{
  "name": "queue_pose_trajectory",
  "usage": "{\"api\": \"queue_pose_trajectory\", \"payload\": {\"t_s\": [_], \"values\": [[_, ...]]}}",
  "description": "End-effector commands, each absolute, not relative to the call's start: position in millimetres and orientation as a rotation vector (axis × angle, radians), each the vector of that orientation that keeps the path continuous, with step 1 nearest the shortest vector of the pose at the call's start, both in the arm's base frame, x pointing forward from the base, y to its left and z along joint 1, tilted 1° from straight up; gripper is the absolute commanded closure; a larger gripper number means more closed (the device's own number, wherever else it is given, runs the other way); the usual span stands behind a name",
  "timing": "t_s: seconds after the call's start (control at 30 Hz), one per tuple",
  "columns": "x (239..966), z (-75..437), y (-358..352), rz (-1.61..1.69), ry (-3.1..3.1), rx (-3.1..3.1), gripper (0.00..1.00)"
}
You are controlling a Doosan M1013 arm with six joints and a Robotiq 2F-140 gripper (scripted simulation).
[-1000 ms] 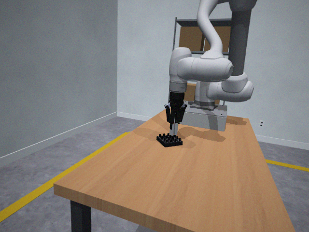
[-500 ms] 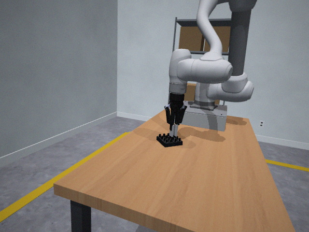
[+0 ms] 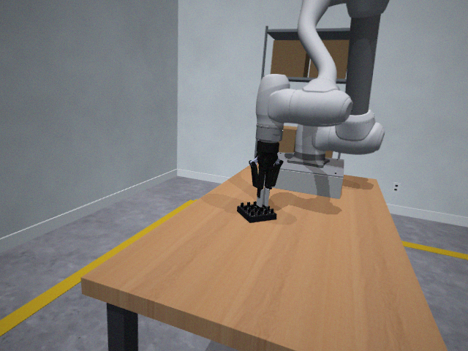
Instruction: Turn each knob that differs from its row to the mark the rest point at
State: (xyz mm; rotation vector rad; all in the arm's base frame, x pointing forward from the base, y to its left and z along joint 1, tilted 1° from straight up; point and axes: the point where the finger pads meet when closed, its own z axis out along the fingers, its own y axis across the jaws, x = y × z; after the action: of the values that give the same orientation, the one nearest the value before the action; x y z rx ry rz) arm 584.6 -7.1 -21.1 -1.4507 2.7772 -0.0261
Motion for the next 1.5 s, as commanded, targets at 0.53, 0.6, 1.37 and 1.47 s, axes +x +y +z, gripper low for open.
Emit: {"api": "queue_pose_trajectory", "payload": {"t_s": [0.53,0.6,1.37,1.47], "values": [[585,-21,-7,-0.026,2.777,-1.451,0.88],[585,-21,-7,-0.026,2.777,-1.451,0.88],[585,-31,-7,-0.026,2.777,-1.451,0.88],[585,-31,-7,-0.026,2.777,-1.451,0.88]]}}
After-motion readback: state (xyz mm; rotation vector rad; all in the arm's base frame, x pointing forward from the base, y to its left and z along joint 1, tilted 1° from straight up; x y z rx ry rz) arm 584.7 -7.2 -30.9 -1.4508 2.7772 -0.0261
